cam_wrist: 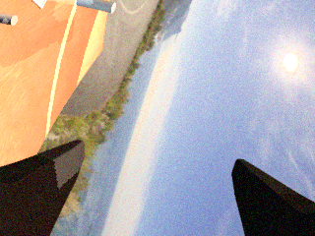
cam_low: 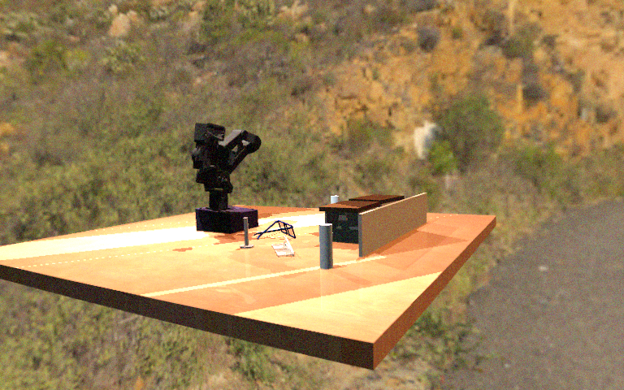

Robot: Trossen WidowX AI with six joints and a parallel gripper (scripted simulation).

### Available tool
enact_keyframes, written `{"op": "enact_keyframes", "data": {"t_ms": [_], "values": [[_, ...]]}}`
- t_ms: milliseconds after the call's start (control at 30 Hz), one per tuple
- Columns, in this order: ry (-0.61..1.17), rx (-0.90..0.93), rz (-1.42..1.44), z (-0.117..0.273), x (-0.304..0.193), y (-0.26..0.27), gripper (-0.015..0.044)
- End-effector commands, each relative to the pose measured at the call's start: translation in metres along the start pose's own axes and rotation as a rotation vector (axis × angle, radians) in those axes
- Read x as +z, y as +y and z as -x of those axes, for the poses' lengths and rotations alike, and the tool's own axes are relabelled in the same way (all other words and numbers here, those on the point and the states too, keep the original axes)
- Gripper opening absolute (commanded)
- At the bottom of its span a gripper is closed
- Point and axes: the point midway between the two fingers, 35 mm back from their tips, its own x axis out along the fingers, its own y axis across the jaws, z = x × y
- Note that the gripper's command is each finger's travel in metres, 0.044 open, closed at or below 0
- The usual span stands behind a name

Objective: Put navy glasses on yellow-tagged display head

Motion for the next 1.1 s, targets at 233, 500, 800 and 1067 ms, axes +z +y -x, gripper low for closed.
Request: {"op": "enact_keyframes", "data": {"t_ms": [233, 500, 800, 1067], "values": [[0.000, 0.000, 0.000, 0.000, 0.000, 0.000, 0.0440], [-0.096, 0.260, -0.711, -0.043, 0.034, 0.020, 0.0230], [0.068, 0.837, -1.413, -0.069, 0.120, 0.059, 0.0200], [0.463, 1.222, -1.615, -0.051, 0.187, 0.084, 0.0200]]}}
